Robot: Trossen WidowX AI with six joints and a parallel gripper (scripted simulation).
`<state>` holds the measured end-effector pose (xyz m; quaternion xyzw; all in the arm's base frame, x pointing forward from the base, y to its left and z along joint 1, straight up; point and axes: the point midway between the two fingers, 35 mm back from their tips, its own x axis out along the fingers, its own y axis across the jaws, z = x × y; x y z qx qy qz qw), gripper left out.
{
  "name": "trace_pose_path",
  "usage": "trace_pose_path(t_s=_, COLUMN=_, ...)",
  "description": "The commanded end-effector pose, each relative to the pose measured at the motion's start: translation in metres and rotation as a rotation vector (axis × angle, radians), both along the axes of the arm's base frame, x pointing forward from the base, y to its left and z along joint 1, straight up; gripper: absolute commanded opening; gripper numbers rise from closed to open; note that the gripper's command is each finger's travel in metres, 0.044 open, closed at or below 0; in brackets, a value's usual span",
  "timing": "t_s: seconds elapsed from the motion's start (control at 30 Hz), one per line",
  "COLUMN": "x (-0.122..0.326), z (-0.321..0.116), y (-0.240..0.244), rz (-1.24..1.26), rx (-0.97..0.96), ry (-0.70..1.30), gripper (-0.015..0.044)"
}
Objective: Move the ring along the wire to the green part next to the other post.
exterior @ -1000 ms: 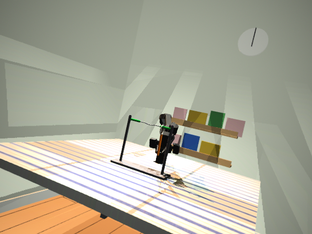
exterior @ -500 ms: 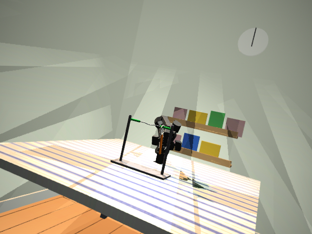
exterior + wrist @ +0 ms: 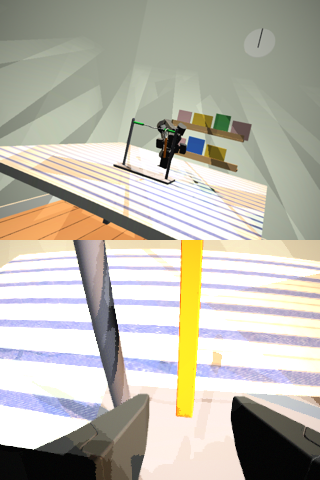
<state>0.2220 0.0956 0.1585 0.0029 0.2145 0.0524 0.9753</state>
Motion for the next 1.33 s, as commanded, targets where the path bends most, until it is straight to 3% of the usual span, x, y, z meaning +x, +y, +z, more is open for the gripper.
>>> trace_pose_path(t_s=0.0, x=0.000, z=0.000, y=-0.001, rz=-0.008, rx=0.003, ry=-0.001, gripper=0.0160)
trace_pose_path(t_s=0.17, x=0.000, z=0.000, y=-0.001, rz=-0.008, rx=0.003, ry=-0.001, gripper=0.0160)
trace_pose_path(t_s=0.53, x=-0.044, z=0.022, y=-0.009, rz=0.003, rx=-0.002, ry=-0.009, gripper=0.0440)
trace_pose_path(t_s=1.3, x=-0.044, z=0.022, y=-0.009, rz=0.003, rx=-0.002, ry=-0.009, gripper=0.0440)
